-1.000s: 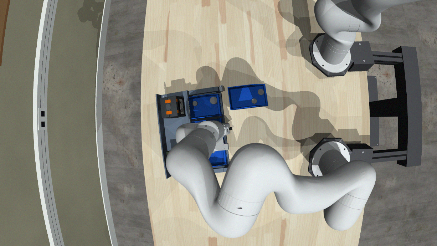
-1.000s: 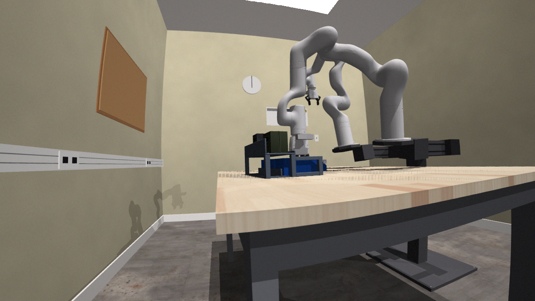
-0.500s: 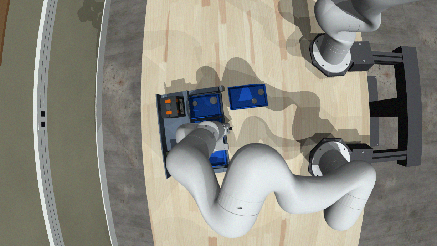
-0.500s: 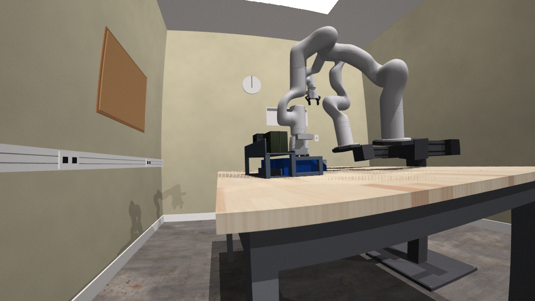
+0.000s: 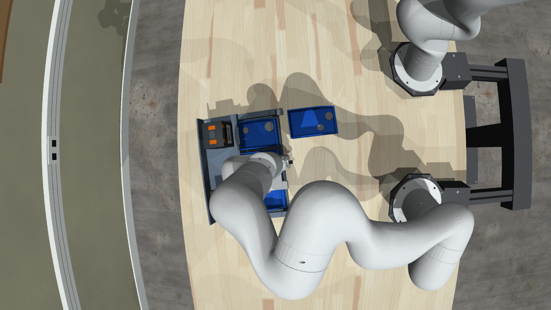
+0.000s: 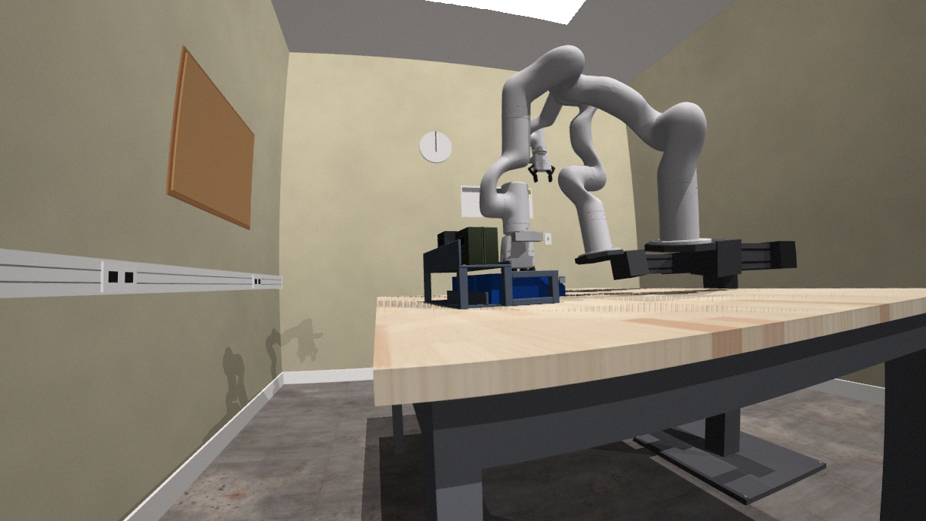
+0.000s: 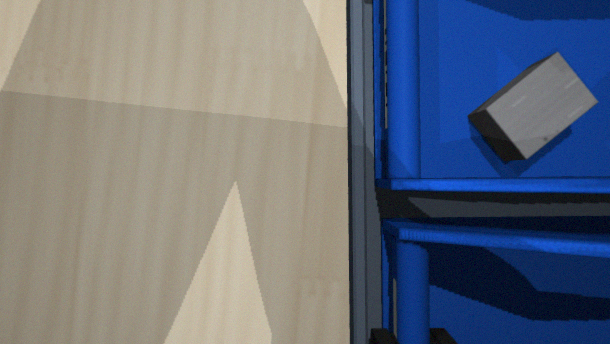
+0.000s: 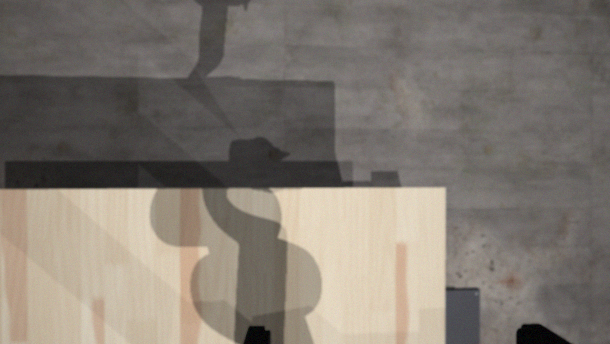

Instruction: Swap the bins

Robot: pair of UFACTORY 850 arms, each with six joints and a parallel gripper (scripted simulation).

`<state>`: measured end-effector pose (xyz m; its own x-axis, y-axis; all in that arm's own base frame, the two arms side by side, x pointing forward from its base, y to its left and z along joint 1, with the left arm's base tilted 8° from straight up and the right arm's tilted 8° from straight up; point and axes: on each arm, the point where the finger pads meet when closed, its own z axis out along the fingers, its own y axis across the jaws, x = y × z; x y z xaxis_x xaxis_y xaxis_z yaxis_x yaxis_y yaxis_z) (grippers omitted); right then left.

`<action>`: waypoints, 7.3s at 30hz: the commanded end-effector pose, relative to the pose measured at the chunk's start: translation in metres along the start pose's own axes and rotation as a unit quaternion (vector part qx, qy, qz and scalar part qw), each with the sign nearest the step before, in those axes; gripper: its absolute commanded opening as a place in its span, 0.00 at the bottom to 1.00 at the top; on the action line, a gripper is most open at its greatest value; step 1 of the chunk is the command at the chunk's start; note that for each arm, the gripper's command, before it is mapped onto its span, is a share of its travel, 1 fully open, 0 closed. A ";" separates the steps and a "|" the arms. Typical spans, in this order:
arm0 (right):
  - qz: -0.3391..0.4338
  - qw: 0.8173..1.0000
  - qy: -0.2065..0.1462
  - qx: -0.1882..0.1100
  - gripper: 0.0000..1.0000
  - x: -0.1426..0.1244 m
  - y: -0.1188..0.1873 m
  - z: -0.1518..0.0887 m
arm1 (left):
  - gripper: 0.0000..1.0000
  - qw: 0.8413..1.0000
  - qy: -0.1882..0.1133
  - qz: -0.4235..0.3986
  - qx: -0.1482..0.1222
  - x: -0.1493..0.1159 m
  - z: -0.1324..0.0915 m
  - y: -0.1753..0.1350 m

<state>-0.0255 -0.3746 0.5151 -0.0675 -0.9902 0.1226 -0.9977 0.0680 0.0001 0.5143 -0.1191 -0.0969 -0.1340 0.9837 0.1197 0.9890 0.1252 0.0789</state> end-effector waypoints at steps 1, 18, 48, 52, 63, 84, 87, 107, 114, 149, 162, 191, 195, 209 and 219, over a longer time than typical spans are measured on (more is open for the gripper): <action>0.000 1.000 0.001 0.000 1.00 0.000 0.000 -0.001 | 0.00 1.000 0.000 0.000 -0.001 0.000 -0.001 0.001; 0.000 1.000 0.001 0.000 1.00 0.000 0.000 -0.001 | 0.00 1.000 0.000 0.000 -0.001 0.000 -0.016 0.001; 0.000 1.000 0.001 0.000 1.00 0.000 0.000 -0.001 | 0.00 1.000 0.000 0.000 -0.001 0.000 -0.024 0.001; 0.000 1.000 0.001 0.000 1.00 0.000 0.000 -0.001 | 0.00 1.000 0.000 0.000 -0.001 0.000 -0.024 0.000; 0.000 1.000 0.001 0.000 1.00 0.000 0.000 -0.001 | 0.00 1.000 0.000 0.000 -0.001 0.000 -0.024 -0.005; 0.000 1.000 0.001 0.000 1.00 0.000 0.000 -0.001 | 0.00 1.000 0.000 0.000 -0.001 0.000 -0.024 -0.036; 0.000 1.000 0.001 0.000 1.00 0.000 0.000 -0.001 | 0.00 1.000 0.000 0.000 -0.001 0.000 -0.024 -0.043; 0.000 1.000 0.001 0.000 1.00 0.000 0.000 -0.001 | 0.00 1.000 0.000 0.000 -0.001 0.000 -0.023 -0.084; 0.000 1.000 0.001 0.000 1.00 0.000 0.000 -0.001 | 0.00 1.000 0.000 0.000 -0.001 0.000 -0.023 -0.104; 0.000 1.000 0.001 0.000 1.00 0.000 0.000 -0.001 | 0.00 1.000 0.000 0.000 -0.001 0.000 -0.023 -0.157; 0.000 1.000 0.001 0.000 1.00 0.000 0.000 -0.001 | 0.00 1.000 0.000 0.000 -0.001 0.000 -0.023 -0.157; 0.000 1.000 0.001 0.000 1.00 0.000 0.000 -0.001 | 0.00 1.000 0.000 0.000 0.000 0.000 -0.023 -0.179; 0.000 1.000 0.001 0.000 1.00 0.000 0.000 -0.001 | 0.00 1.000 0.000 0.000 0.000 0.000 -0.023 -0.184; 0.000 1.000 0.001 0.000 1.00 0.000 0.000 -0.001 | 0.00 1.000 0.000 0.000 0.000 0.000 -0.023 -0.192; 0.000 1.000 0.001 0.000 1.00 0.000 0.000 -0.001 | 0.00 1.000 0.000 0.000 0.000 0.000 -0.023 -0.193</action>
<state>-0.0255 -0.3746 0.5151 -0.0675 -0.9902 0.1226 -0.9977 0.0680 0.0001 0.3221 -0.1463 -0.0893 -0.1341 0.9837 0.1197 0.9890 0.1252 0.0791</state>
